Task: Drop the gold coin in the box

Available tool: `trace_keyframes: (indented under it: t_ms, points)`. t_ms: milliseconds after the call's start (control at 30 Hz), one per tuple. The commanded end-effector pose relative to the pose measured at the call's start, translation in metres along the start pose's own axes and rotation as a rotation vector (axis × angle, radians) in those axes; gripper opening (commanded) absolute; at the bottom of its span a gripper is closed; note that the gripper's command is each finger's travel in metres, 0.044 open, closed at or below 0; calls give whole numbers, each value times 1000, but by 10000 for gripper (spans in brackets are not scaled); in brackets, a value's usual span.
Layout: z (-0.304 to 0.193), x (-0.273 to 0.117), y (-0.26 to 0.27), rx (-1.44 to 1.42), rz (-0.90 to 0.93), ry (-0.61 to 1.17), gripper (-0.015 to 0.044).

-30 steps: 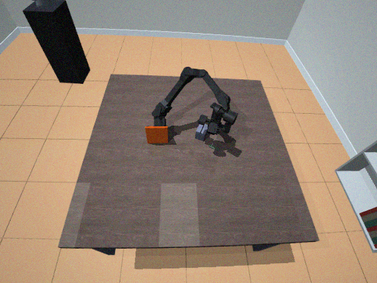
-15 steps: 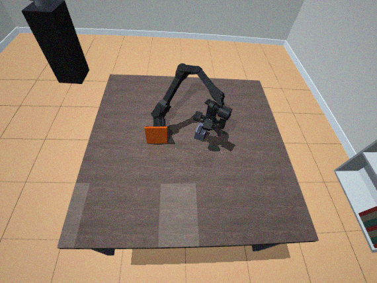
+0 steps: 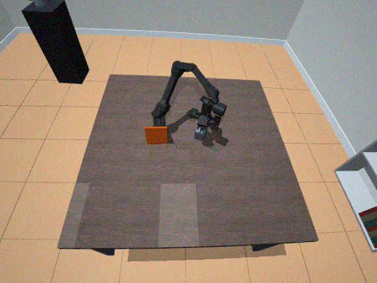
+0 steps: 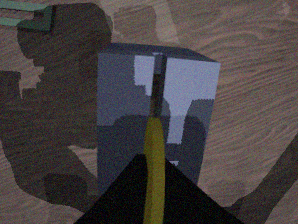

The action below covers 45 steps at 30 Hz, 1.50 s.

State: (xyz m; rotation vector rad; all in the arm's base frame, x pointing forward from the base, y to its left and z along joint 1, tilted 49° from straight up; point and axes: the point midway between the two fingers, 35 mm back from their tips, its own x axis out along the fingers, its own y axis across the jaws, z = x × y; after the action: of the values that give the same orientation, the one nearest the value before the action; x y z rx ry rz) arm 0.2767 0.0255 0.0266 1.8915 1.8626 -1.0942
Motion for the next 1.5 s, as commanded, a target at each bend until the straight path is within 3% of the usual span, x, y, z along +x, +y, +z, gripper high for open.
trace_keyframes:
  t_ms: [0,1467]
  points:
    - [-2,0,-3,3,2,2,4]
    - [-3,7,-5,10,-2,-1,0]
